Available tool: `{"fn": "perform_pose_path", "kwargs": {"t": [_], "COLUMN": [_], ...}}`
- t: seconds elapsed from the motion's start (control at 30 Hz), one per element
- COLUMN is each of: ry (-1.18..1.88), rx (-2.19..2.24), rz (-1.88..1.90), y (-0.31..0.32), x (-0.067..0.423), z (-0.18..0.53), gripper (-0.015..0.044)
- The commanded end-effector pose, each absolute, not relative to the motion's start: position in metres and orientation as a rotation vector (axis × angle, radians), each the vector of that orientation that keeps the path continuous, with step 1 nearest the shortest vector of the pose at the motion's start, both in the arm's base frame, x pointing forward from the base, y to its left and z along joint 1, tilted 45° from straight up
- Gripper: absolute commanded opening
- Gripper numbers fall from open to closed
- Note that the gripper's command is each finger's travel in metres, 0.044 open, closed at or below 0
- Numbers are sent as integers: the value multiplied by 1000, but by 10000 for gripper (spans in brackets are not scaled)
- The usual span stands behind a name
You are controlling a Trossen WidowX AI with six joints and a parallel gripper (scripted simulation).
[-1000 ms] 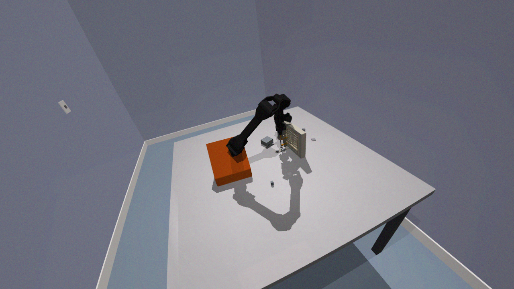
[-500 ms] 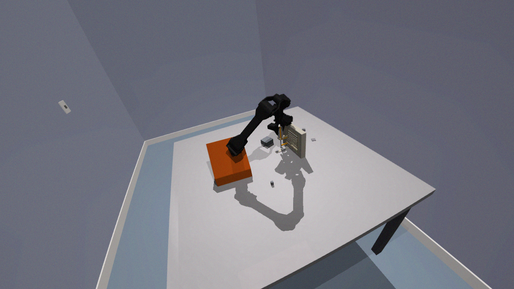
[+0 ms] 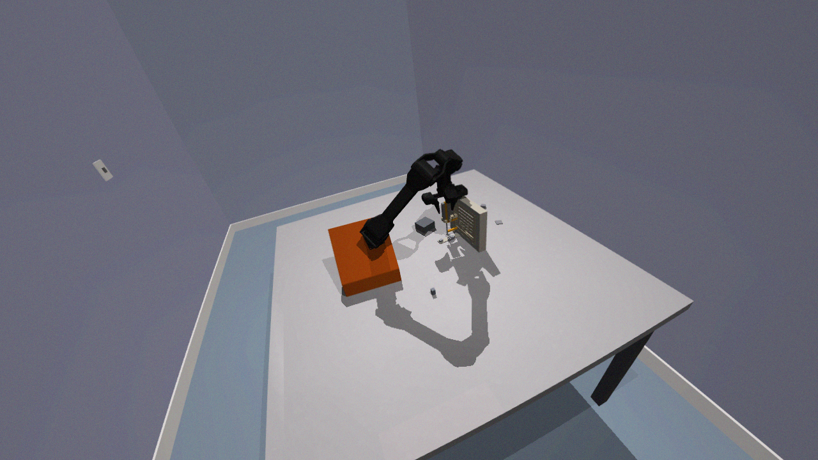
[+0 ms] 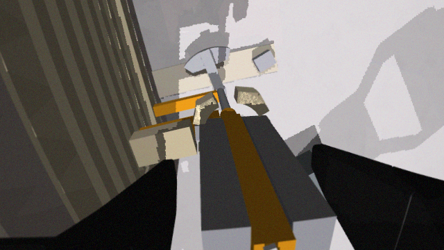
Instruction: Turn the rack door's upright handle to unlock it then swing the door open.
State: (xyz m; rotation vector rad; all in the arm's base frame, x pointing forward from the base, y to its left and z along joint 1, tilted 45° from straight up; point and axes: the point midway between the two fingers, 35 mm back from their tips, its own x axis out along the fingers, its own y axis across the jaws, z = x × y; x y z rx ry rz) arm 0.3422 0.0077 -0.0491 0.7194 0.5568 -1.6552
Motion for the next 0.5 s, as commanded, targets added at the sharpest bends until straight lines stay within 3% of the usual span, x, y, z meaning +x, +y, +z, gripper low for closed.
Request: {"fn": "perform_pose_path", "kwargs": {"t": [0.0, 0.47], "ry": [528, 528], "rx": [740, 740], "rz": [-1665, -1665], "y": [7, 7], "x": [343, 343], "z": [-49, -49], "gripper": [281, 194]}}
